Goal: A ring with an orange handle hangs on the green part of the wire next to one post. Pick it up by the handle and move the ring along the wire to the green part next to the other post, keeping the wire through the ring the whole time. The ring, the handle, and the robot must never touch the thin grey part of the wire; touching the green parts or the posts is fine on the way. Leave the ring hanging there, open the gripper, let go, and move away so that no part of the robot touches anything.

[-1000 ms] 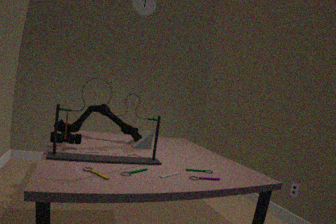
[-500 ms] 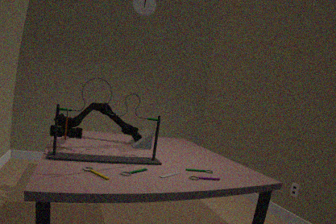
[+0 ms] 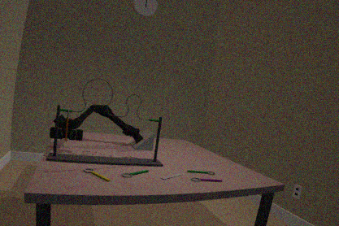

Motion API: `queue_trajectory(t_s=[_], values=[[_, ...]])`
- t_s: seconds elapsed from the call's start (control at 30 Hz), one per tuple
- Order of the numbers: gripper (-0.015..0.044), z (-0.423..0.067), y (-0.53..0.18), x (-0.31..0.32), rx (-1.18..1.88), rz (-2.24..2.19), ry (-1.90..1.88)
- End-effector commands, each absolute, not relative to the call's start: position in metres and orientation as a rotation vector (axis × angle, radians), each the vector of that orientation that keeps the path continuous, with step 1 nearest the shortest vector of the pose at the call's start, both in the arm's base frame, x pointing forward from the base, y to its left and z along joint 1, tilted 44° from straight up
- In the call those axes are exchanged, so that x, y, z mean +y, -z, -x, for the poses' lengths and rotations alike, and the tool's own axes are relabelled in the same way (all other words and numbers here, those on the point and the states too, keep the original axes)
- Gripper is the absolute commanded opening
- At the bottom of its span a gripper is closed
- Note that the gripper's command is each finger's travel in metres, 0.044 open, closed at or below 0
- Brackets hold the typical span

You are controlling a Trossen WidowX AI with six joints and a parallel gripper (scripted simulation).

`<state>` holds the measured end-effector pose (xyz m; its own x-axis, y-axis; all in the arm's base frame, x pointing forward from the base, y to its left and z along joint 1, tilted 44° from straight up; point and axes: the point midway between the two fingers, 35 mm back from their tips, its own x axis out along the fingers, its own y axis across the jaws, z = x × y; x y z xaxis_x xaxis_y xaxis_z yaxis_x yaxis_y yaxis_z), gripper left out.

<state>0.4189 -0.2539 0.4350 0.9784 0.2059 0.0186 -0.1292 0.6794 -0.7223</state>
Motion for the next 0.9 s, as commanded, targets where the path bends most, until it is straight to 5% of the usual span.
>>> queue_trajectory(t_s=[0.0, 0.87], values=[[0.0160, -0.426, -0.436, -0.253, -0.100, 0.803, -0.184], [0.0160, -0.465, -0.435, -0.243, -0.104, 0.800, -0.183]])
